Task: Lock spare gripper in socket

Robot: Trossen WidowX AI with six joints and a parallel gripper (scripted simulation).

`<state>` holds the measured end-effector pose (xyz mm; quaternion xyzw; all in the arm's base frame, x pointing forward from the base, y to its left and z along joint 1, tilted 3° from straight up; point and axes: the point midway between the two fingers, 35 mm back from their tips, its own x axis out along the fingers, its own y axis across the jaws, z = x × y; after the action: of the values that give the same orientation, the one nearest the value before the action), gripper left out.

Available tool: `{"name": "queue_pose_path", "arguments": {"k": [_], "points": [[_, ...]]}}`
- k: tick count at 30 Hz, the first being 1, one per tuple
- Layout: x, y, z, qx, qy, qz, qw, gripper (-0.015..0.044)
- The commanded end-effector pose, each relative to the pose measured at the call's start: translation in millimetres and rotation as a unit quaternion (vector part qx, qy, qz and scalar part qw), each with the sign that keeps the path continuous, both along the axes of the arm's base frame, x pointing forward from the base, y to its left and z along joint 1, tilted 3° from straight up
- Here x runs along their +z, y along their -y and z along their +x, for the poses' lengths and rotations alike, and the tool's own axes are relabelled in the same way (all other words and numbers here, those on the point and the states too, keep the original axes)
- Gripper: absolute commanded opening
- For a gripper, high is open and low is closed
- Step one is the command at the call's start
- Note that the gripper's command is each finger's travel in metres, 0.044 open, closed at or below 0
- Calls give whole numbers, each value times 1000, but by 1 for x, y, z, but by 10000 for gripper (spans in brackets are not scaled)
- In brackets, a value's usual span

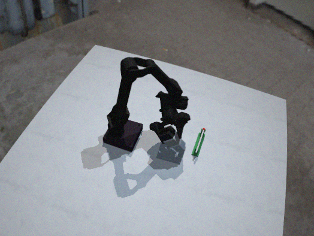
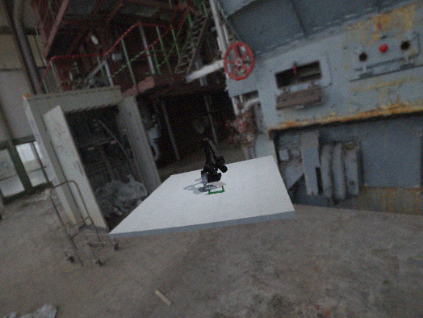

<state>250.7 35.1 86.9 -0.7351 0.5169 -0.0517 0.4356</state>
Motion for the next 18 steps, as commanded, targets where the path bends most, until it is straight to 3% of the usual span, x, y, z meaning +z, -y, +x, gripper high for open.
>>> {"name": "queue_pose_path", "arguments": {"k": [1,18], "points": [[5,0,-5,0,0,1,1000,440],[38,5,-34,3,-2,-10,1000,440]]}}
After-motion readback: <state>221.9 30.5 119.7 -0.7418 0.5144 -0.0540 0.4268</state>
